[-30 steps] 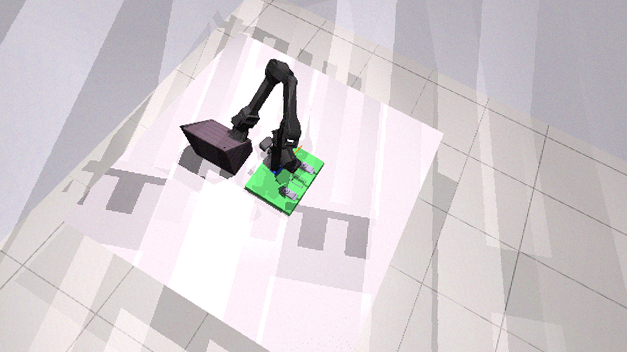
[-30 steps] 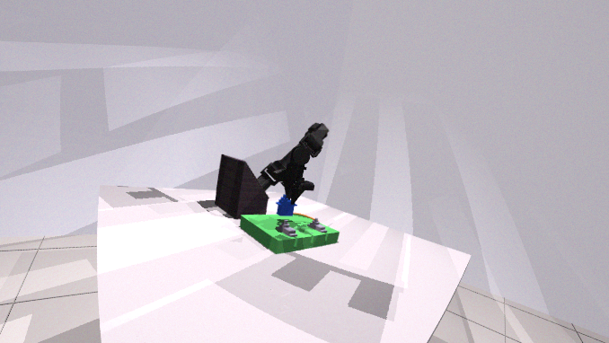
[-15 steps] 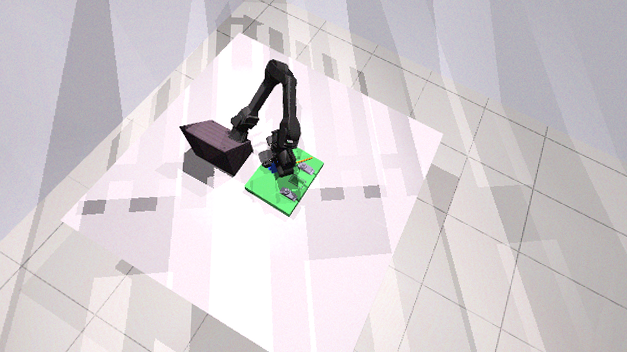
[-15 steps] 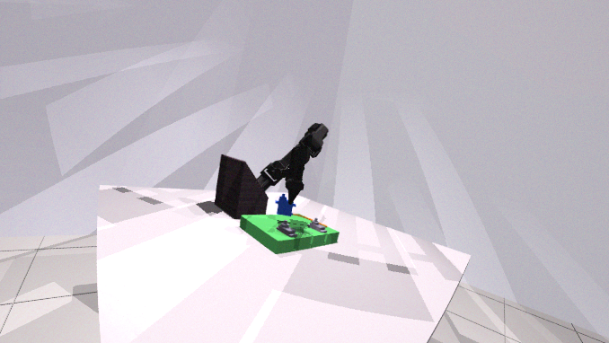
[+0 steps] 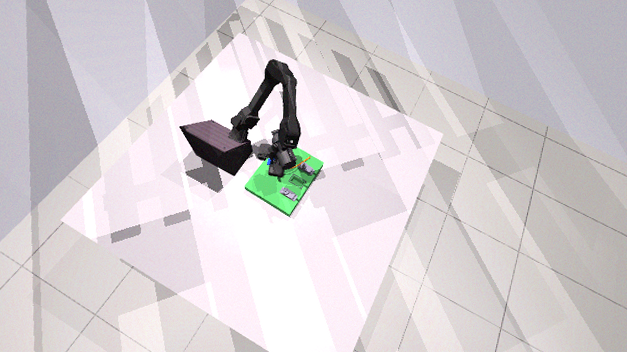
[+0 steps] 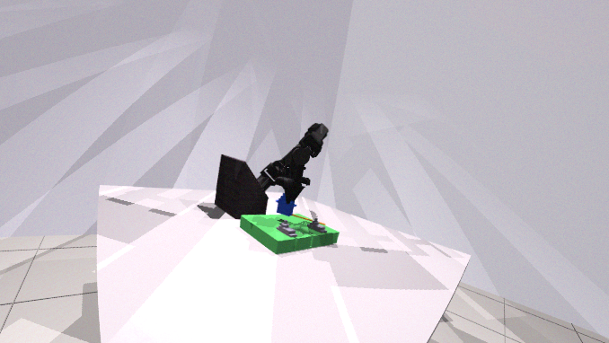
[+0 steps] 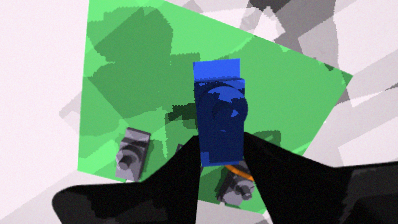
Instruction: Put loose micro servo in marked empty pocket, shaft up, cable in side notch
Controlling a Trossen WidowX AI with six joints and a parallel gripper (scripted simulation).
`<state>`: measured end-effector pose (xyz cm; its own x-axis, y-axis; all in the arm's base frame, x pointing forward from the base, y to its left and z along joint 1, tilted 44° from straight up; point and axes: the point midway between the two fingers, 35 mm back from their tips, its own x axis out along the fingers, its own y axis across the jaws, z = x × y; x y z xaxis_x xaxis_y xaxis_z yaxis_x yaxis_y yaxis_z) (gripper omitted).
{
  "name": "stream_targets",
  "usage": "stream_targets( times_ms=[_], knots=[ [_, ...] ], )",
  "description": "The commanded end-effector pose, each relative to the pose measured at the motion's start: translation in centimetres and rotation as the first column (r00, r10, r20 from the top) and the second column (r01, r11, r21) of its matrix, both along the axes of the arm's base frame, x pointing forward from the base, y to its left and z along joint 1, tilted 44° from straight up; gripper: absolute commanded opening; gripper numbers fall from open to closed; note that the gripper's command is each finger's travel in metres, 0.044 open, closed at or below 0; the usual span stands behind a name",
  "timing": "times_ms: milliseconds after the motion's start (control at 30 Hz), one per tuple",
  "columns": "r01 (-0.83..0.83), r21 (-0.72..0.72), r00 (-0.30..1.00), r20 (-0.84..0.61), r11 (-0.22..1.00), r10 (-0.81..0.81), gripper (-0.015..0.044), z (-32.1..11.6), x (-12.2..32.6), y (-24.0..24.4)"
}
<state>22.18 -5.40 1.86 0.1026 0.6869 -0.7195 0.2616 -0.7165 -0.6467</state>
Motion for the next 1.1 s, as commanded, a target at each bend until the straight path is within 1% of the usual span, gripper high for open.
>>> stream_targets(
  times_ms=[0, 300, 600, 1067],
  knots=[
    [0.103, 0.003, 0.99, -0.096, 0.995, -0.102, 0.0, 0.0, 0.0, -0.2],
    [0.283, -0.004, 0.924, -0.267, 0.959, -0.274, 0.0, 0.0, 0.0, -0.2],
    [0.286, -0.005, 0.922, -0.27, 0.958, -0.277, 0.0, 0.0, 0.7, -0.3],
    [0.286, -0.004, 0.923, -0.266, 0.958, -0.277, 0.0, -0.1, 6.2, -1.2]
  ],
)
